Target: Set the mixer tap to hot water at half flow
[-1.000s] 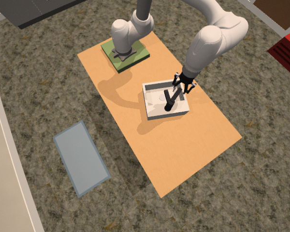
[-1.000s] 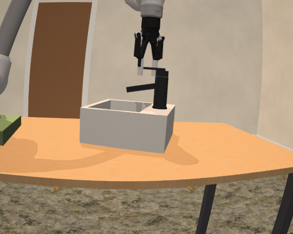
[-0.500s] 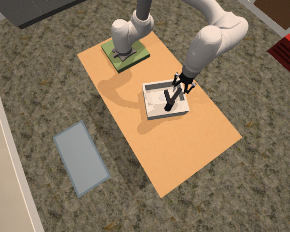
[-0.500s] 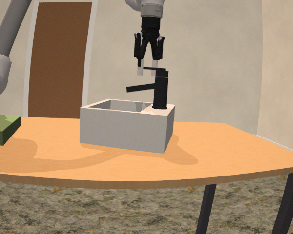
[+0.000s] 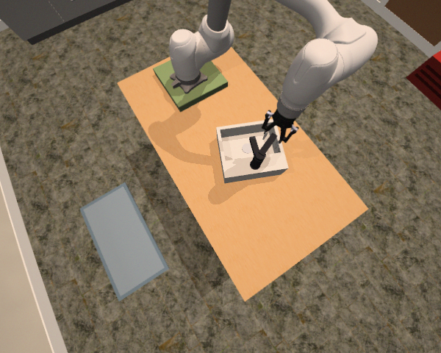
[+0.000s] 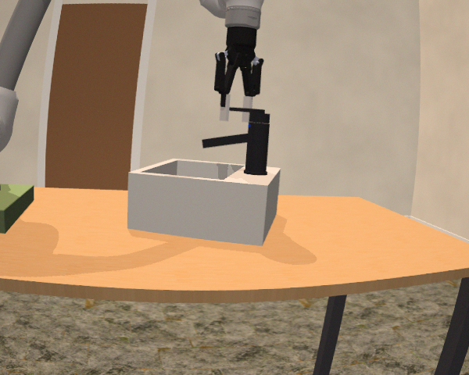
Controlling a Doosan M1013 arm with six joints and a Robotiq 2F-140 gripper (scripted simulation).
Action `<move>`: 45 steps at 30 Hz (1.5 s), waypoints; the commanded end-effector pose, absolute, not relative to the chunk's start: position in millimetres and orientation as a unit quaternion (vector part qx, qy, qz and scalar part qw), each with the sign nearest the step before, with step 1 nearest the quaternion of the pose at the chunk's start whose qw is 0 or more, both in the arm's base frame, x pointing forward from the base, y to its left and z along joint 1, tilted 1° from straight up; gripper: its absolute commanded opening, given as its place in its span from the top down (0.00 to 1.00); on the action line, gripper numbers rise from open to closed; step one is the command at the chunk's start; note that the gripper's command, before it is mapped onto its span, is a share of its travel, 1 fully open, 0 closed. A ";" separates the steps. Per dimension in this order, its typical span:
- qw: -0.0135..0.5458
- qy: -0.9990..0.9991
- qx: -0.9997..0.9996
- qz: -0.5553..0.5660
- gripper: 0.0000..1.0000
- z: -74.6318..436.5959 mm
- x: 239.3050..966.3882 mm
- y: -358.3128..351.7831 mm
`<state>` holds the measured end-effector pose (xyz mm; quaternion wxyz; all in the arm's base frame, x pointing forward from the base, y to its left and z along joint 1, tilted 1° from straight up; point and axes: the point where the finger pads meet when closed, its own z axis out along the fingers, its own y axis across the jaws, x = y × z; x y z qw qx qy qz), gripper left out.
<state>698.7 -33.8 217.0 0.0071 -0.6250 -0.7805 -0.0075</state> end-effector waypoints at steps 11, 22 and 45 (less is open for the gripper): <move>0.007 -0.781 -0.625 -0.008 0.61 217.1 698.7 -33.8; 0.007 -0.781 -0.625 -0.008 0.61 217.1 698.7 -33.8; 0.007 -0.781 -0.625 -0.008 0.61 229.6 698.7 -34.1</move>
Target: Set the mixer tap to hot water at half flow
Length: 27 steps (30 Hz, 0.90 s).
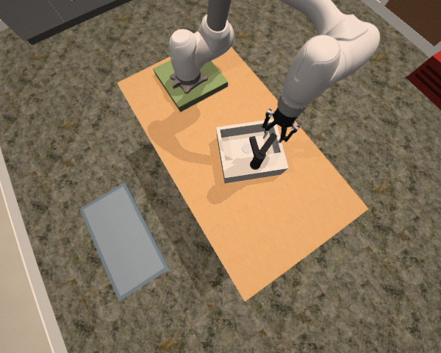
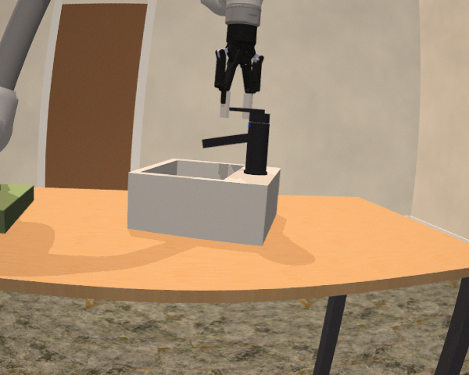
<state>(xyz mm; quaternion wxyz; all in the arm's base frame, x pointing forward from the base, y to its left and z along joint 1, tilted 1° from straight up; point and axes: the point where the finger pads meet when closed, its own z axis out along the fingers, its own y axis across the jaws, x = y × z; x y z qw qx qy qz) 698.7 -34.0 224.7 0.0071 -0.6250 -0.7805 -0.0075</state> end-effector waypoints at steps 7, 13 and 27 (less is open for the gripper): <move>0.007 -0.781 -0.625 -0.008 0.61 244.9 698.7 -34.4; 0.007 -0.781 -0.625 -0.008 0.61 259.4 698.7 -34.7; 0.007 -0.781 -0.625 -0.008 0.61 284.1 698.8 -35.2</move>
